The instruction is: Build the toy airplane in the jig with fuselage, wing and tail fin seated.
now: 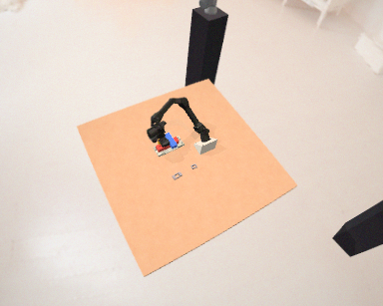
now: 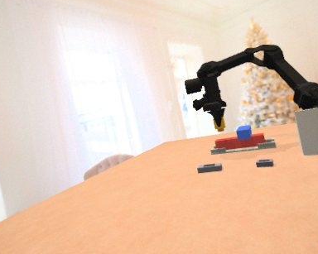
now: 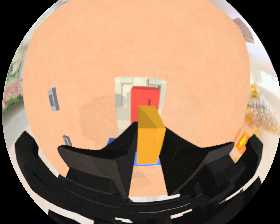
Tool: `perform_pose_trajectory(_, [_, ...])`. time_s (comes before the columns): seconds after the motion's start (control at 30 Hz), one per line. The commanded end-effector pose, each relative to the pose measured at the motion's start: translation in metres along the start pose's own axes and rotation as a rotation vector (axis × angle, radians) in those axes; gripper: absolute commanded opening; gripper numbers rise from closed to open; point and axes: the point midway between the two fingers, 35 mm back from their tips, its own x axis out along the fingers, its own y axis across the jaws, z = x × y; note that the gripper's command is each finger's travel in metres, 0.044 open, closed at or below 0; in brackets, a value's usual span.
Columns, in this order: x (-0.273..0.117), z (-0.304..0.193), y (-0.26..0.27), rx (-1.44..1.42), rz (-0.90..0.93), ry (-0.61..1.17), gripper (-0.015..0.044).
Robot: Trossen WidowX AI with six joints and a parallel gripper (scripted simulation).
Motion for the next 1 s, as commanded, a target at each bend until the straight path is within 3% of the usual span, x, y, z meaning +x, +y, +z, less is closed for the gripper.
perform_pose_trajectory(0.0, [-0.001,0.001,-0.002,-0.001,-0.003,-0.003,0.0065])
perform_pose_trajectory(0.97, [0.012,0.002,-0.003,-0.001,-0.003,-0.004,0.0065])
